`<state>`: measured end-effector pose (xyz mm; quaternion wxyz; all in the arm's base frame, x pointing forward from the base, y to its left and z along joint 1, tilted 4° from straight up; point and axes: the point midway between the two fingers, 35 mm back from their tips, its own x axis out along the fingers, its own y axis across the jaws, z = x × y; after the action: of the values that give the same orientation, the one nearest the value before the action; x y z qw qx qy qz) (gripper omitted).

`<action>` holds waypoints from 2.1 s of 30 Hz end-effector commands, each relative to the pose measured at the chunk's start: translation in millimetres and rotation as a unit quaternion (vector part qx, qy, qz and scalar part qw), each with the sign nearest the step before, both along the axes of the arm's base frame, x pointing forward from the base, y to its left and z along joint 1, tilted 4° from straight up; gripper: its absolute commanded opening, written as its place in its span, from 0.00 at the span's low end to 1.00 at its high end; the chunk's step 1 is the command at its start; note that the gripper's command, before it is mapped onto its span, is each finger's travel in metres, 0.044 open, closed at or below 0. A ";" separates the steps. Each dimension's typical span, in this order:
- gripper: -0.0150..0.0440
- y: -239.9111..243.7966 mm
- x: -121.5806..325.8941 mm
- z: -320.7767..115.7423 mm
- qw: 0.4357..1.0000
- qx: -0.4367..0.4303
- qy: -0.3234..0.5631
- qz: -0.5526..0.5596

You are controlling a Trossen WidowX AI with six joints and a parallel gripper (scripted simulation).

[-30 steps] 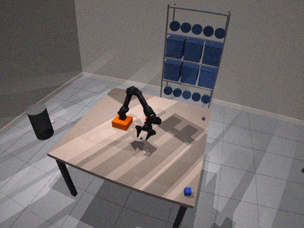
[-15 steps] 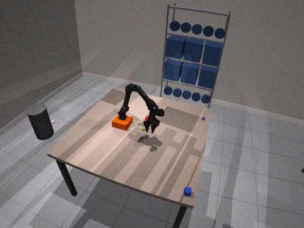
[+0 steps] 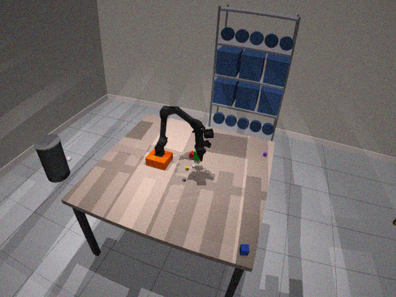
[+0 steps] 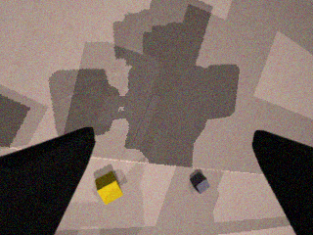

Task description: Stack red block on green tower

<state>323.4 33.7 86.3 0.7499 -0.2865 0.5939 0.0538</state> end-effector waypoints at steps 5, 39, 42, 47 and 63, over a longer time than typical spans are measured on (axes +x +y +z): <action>1.00 57.7 -36.7 9.1 0.991 0.109 0.007 -0.081; 1.00 131.7 -122.0 -42.8 0.930 0.214 0.109 -0.277; 1.00 131.6 -122.6 -43.1 0.930 0.214 0.109 -0.277; 1.00 132.4 -122.1 -48.4 0.930 0.214 0.109 -0.277; 1.00 135.2 -121.5 -74.8 0.930 0.214 0.109 -0.277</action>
<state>203.6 168.7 18.2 0.7125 0.0633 0.6988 0.0029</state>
